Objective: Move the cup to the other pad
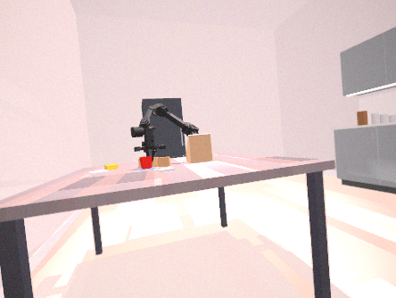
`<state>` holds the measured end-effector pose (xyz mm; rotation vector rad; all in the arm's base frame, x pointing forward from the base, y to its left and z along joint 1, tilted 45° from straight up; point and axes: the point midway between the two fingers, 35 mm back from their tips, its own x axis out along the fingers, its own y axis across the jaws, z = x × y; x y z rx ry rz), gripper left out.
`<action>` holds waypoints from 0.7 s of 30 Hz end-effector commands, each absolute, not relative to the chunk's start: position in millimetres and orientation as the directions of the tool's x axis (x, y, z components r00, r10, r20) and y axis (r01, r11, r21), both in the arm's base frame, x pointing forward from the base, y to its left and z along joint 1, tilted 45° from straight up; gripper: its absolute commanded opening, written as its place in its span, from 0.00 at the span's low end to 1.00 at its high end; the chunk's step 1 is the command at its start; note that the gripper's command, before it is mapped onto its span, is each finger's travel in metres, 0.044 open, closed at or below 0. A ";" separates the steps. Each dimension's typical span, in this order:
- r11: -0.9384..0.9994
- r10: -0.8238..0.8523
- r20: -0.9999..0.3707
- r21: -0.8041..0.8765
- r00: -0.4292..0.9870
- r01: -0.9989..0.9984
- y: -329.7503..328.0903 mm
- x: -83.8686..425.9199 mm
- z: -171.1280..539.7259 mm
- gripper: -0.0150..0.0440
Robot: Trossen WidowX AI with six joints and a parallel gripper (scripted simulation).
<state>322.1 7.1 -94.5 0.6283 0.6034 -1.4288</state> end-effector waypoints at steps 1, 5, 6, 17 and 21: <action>0.041 -0.700 -0.712 0.035 0.054 0.999 7.3 322.5 -94.2 0.26; 0.041 -0.700 -0.712 0.035 0.054 0.999 7.3 322.5 -94.2 0.25; 0.041 -0.700 -0.712 0.035 0.054 0.999 7.8 322.5 -93.8 0.25; 0.043 -0.698 -0.715 0.032 0.053 0.999 35.9 322.0 -68.4 0.25; 0.044 -0.698 -0.714 0.030 0.052 0.999 48.4 320.2 -56.5 0.25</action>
